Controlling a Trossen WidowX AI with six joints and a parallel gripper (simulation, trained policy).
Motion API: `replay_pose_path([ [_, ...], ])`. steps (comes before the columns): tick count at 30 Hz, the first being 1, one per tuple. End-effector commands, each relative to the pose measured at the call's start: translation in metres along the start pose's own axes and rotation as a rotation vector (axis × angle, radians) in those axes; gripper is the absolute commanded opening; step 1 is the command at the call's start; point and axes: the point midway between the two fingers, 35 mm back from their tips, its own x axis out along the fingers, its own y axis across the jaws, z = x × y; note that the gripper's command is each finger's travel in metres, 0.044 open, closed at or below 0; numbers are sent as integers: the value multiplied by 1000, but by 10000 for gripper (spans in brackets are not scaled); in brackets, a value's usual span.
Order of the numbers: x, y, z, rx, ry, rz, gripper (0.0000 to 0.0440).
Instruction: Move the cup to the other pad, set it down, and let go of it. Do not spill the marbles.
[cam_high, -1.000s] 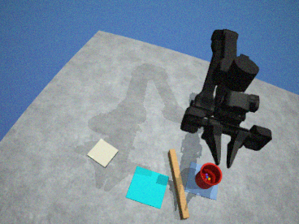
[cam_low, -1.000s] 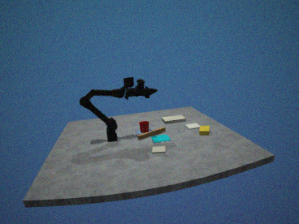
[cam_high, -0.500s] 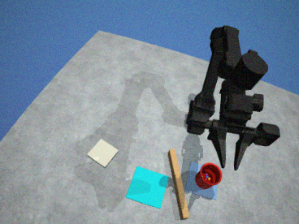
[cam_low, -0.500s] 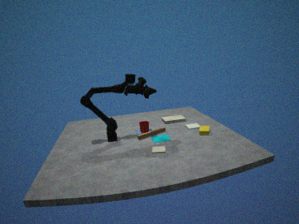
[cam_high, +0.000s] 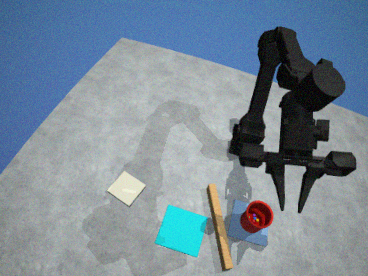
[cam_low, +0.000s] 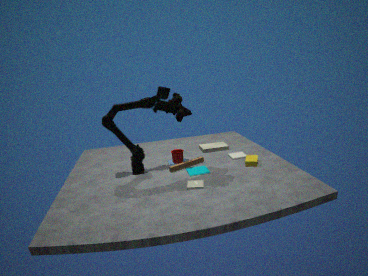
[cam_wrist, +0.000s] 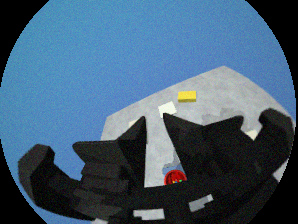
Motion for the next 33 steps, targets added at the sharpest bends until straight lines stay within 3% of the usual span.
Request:
replay_pose_path([
  [1, -1, 6, 1, 53, 44, 3, 120],
  [33, -2, 27, -36, 449, 465, -185, 133],
])
